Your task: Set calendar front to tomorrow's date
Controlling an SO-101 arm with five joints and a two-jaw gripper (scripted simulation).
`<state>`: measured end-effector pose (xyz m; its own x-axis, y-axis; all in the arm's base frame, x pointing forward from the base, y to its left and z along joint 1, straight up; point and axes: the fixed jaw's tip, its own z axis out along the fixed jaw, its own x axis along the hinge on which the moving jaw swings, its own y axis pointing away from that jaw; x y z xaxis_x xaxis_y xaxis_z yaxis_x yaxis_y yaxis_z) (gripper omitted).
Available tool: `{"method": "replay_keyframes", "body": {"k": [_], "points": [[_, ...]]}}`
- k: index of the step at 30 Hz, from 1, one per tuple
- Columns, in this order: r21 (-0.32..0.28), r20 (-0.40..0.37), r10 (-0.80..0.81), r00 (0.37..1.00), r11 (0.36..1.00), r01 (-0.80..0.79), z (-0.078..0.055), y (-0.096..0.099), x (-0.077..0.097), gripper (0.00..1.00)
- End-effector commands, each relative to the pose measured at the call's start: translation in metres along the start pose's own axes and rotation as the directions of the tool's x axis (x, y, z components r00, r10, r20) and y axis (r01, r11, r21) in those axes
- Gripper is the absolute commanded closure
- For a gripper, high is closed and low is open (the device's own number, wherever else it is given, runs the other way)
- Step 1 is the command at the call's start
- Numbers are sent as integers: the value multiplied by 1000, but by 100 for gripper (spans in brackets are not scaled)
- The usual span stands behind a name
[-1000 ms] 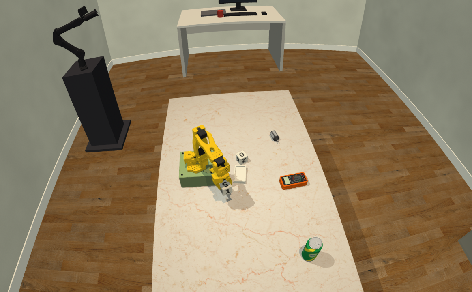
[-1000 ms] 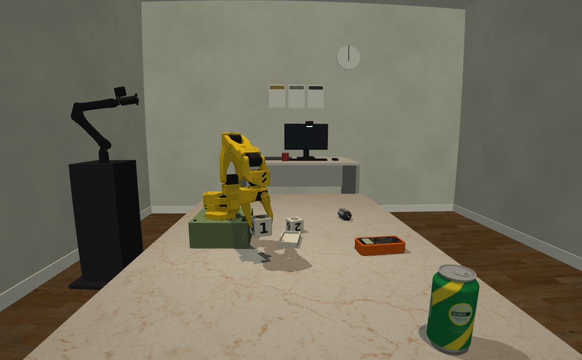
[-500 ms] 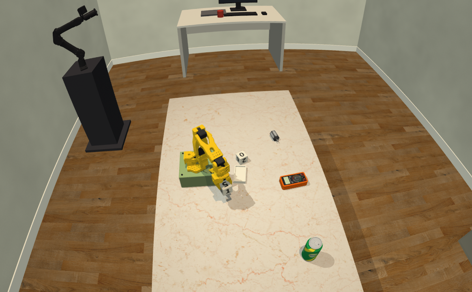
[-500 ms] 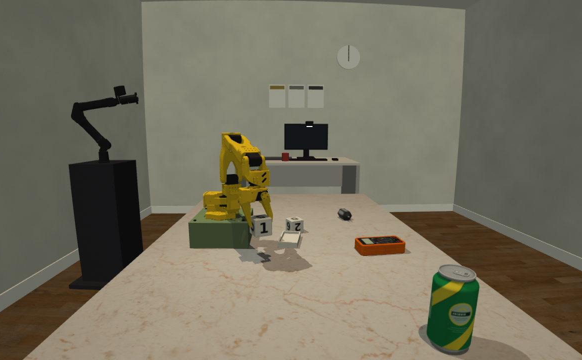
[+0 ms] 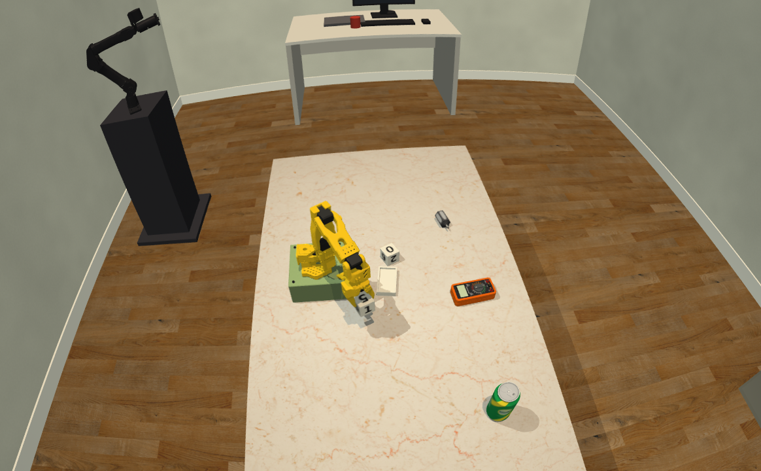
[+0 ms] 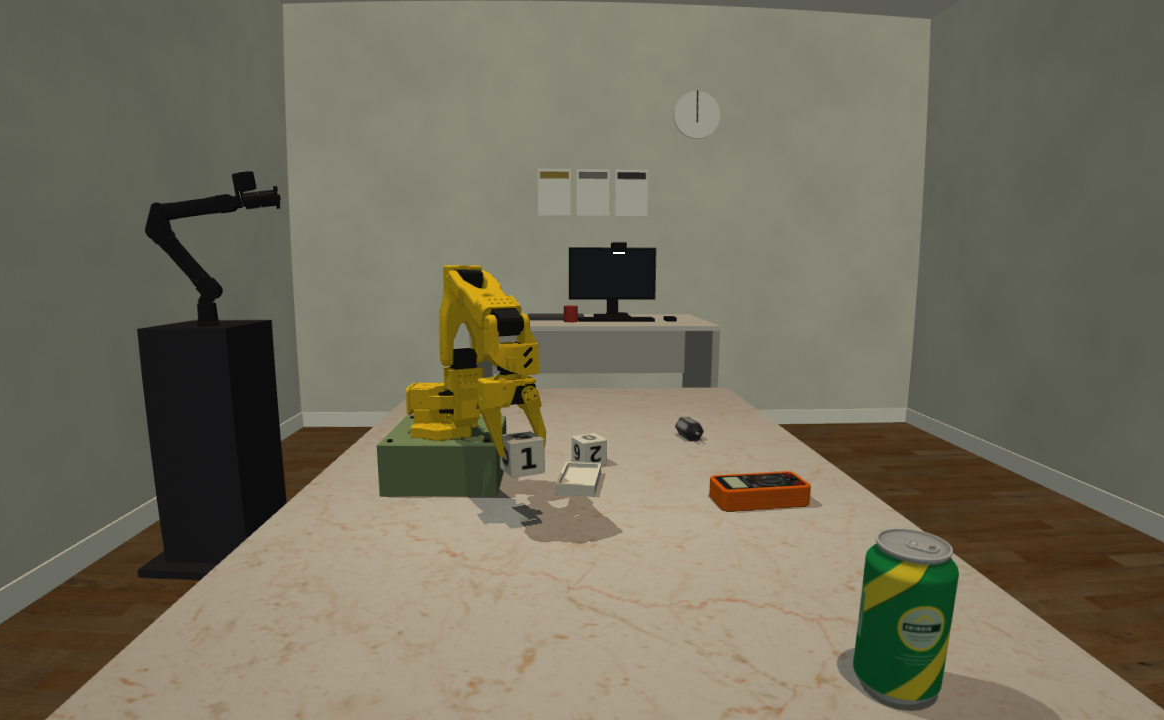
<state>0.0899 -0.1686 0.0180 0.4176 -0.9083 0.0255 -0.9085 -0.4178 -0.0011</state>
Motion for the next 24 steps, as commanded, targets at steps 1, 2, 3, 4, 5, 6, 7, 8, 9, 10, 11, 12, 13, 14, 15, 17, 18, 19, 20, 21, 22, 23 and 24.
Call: {"method": "replay_keyframes", "body": {"k": [1,2,3,4,5,6,7,8,9,10,11,12,13,14,15,17,18,19,20,21,22,23,24], "points": [[1,1,-2,1000,1000,2,7,1,0,100],[1,1,-2,1000,1000,2,9,1,0,100],[1,1,-2,1000,1000,2,11,1,0,100],[1,1,-2,1000,1000,2,11,1,0,100],[1,1,-2,1000,1000,2,11,1,0,100],[1,1,-2,1000,1000,2,13,1,0,100],[1,1,-2,1000,1000,2,14,1,0,100],[1,1,-2,1000,1000,2,16,1,0,100],[1,1,-2,1000,1000,2,18,1,0,100],[1,1,-2,1000,1000,2,20,1,0,100],[1,1,-2,1000,1000,2,21,1,0,100],[1,1,-2,1000,1000,2,22,1,0,100],[1,1,-2,1000,1000,2,23,1,-1,100],[1,1,-2,1000,1000,2,24,1,-1,100],[1,1,-2,1000,1000,2,25,1,-1,100],[1,1,-2,1000,1000,2,26,1,-1,100],[1,1,-2,1000,1000,2,26,1,-1,100],[1,1,-2,1000,1000,2,26,1,-1,100],[1,1,-2,1000,1000,2,26,1,-1,100],[1,1,-2,1000,1000,2,26,1,-1,100],[1,1,-2,1000,1000,2,26,1,-1,100],[-2,42,-6,999,1000,6,34,5,-8,100],[-2,42,-6,999,1000,6,34,5,-8,100]]}}
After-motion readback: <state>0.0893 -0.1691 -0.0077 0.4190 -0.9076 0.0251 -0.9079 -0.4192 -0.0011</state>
